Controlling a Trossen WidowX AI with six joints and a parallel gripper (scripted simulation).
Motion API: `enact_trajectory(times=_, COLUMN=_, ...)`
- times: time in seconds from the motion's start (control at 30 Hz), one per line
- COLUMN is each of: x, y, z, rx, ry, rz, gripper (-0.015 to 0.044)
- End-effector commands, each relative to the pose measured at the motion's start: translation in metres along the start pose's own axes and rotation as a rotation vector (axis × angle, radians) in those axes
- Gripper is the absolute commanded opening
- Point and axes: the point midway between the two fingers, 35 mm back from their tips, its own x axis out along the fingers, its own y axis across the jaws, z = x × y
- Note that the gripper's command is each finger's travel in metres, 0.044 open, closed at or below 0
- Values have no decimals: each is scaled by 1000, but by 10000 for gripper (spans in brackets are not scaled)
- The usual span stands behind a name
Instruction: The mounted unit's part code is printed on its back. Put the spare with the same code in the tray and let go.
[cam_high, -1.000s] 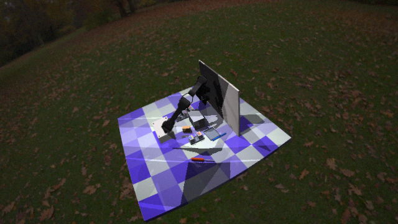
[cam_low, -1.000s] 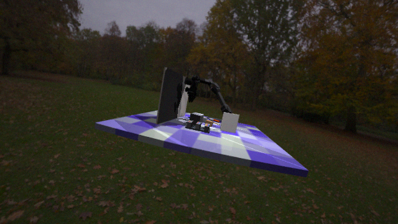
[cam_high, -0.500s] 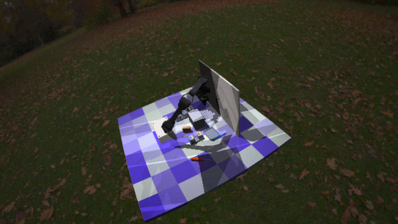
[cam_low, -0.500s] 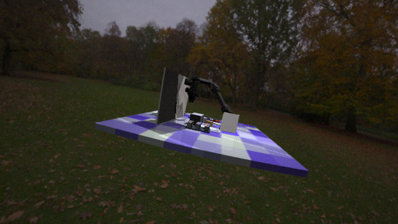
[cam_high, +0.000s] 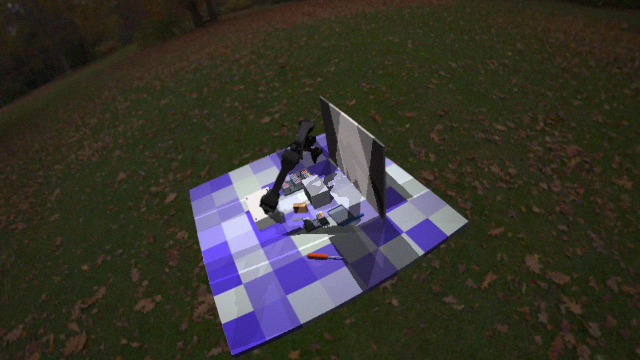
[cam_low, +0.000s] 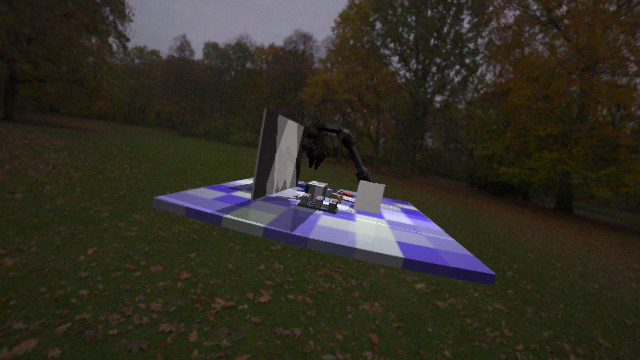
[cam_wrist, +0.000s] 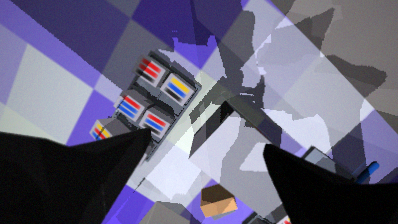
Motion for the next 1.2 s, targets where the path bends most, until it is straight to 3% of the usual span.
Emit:
enact_trajectory(times=0.0, x=12, y=67, z=-18, rx=-348, ry=16, rz=14, gripper=440)
enact_trajectory(times=0.27, x=47, y=172, z=-81, rx=-1030, ry=54, rz=24, gripper=440)
enact_trajectory(times=0.53, x=49, y=174, z=-83, rx=-1046, ry=55, rz=24, gripper=440)
enact_trajectory(times=0.73, x=87, y=179, z=-83, rx=-1045, ry=55, rz=23, gripper=300)
enact_trajectory(times=1.17, x=93, y=182, z=-82, rx=-1045, ry=55, rz=23, gripper=300)
